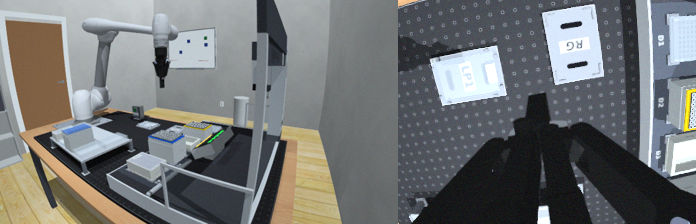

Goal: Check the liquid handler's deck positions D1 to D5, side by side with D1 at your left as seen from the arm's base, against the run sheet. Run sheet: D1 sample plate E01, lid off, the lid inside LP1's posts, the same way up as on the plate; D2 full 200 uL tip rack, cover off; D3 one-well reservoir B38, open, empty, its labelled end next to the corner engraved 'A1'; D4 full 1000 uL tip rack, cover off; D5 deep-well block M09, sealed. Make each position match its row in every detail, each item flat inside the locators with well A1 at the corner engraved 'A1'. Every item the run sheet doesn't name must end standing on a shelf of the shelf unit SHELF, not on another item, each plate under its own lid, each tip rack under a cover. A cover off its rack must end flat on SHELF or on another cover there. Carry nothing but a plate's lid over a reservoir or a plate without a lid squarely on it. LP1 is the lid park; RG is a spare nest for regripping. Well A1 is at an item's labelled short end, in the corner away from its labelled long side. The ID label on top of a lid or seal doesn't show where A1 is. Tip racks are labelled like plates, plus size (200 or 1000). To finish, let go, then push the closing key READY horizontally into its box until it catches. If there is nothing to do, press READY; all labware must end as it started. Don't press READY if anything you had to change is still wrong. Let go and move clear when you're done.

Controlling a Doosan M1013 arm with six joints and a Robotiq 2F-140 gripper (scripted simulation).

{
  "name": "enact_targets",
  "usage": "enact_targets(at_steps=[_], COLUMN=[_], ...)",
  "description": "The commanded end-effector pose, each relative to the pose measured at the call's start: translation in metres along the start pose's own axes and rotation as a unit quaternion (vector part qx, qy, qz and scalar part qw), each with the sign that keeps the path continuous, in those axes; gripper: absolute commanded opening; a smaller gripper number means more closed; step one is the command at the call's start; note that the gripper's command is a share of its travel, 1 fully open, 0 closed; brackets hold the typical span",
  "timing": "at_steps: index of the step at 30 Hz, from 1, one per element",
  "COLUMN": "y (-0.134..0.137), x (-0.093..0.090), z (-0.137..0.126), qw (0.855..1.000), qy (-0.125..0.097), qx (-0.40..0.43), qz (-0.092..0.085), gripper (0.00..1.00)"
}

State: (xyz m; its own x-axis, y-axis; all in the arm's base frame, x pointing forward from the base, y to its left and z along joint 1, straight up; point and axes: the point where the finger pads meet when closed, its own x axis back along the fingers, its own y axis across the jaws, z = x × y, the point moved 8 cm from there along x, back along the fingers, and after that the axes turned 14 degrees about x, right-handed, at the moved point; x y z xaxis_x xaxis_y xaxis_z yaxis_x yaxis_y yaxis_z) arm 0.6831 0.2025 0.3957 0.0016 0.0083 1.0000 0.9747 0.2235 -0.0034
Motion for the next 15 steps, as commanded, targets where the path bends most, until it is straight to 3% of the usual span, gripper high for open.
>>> enact_targets(at_steps=[1,15], y=[-0.012,-0.074], x=[0.001,0.001], z=[0.003,0.021], qw=[1.000,1.000], qy=[0.000,0.000], qx=[0.000,0.000], qz=[-0.001,-0.001], gripper=[0.10,0.10])
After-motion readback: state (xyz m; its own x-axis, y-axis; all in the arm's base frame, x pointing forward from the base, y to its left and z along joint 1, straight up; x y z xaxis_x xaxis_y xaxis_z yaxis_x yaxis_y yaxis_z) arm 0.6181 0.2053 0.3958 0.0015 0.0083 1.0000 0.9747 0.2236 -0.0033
